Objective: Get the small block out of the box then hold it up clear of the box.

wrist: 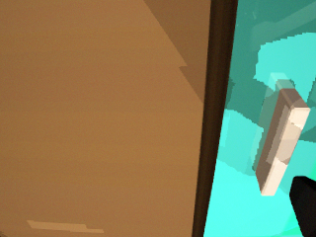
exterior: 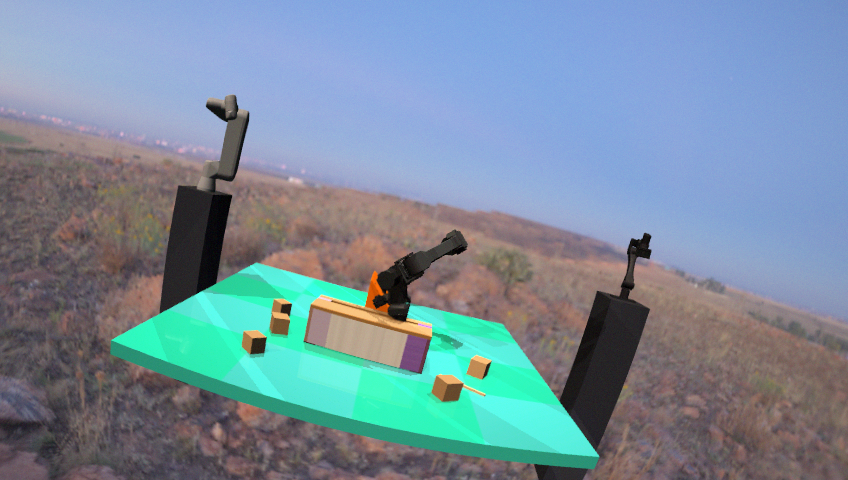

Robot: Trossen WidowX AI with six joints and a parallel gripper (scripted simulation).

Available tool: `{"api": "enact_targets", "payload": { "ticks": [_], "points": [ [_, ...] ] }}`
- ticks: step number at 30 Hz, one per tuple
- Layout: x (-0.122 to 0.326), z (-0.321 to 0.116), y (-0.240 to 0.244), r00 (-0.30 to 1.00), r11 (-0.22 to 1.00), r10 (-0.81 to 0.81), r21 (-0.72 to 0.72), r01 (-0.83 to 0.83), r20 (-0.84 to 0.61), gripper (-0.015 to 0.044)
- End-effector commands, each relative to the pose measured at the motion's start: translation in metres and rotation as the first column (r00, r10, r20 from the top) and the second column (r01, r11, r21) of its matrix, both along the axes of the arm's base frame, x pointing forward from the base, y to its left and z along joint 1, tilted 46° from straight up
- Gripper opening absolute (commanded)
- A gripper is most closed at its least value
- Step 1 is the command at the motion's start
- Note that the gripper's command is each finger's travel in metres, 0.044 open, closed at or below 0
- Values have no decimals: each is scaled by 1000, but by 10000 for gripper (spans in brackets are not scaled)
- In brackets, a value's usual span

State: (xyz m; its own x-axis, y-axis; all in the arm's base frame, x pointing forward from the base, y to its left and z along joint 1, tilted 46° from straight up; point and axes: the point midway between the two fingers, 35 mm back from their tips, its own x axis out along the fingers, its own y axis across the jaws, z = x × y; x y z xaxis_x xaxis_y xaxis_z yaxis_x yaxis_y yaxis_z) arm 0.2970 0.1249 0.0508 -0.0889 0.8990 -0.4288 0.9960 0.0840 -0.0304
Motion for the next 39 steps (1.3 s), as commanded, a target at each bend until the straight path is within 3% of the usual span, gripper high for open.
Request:
{"api": "enact_targets", "payload": {
  "ticks": [1,14,23,27,28,31,33,36,39],
  "points": [
    [-1,7,7,1000,1000,7,7,-7,11,400],
    [-2,19,19,1000,1000,7,8,-7,11,400],
    [5,58,-30,1000,1000,1,-2,-1,1,400],
    [6,57,-28,1000,1000,-11,3,11,7,400],
    [6,57,-30,1000,1000,-10,1,10,20,374],
    [2,58,-39,966,997,76,-27,-72,247,295],
    [-1,61,-36,876,983,184,-69,-172,446,285],
    [-6,64,-33,646,938,331,-169,-301,688,285],
    [-10,68,-29,332,869,442,-305,-390,834,285]
  ]
}}
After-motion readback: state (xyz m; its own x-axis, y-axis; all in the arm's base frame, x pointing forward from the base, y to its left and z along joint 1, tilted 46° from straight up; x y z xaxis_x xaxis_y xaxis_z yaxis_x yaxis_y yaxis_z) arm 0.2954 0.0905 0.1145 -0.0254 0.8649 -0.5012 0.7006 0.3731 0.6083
